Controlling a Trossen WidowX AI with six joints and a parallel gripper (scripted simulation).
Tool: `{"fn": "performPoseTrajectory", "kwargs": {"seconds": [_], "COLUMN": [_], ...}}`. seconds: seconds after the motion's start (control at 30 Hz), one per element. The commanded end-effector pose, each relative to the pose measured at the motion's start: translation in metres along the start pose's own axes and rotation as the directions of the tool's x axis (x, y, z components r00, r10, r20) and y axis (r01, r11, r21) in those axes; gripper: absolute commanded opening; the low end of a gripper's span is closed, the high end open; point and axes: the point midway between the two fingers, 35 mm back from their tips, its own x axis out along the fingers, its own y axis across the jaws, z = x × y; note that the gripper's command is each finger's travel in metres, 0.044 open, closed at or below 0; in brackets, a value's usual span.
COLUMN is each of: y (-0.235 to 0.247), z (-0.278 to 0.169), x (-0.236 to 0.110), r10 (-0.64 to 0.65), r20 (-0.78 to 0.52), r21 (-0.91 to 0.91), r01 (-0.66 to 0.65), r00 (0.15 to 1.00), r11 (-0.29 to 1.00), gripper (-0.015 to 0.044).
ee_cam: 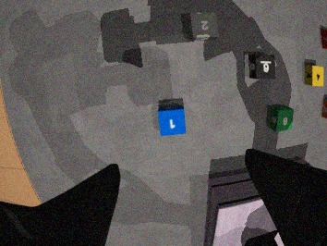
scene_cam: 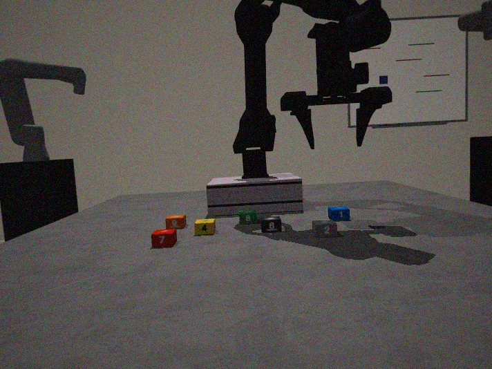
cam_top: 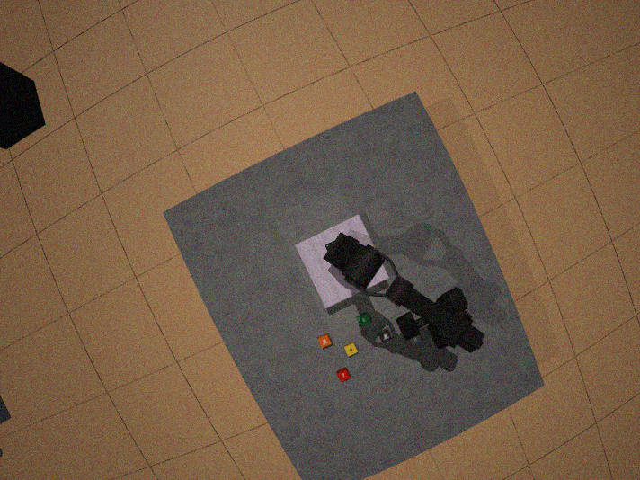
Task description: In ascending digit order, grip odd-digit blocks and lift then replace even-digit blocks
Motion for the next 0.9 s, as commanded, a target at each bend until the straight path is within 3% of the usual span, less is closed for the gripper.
{"fn": "performPoseTrajectory", "kwargs": {"seconds": [0.0,0.2,0.87], "y": [-0.009,-0.038,-0.04], "z": [0.042,0.109,0.111], "x": [0.0,0.003,0.003], "r10": [-0.004,-0.006,-0.006], "r20": [-0.001,0.004,0.004], "r21": [0.006,0.006,0.006], "r01": [0.004,0.006,0.006], "r00": [1.0,1.0,1.0], "r11": [1.0,1.0,1.0], "gripper": [0.04,0.04,0.04]}}
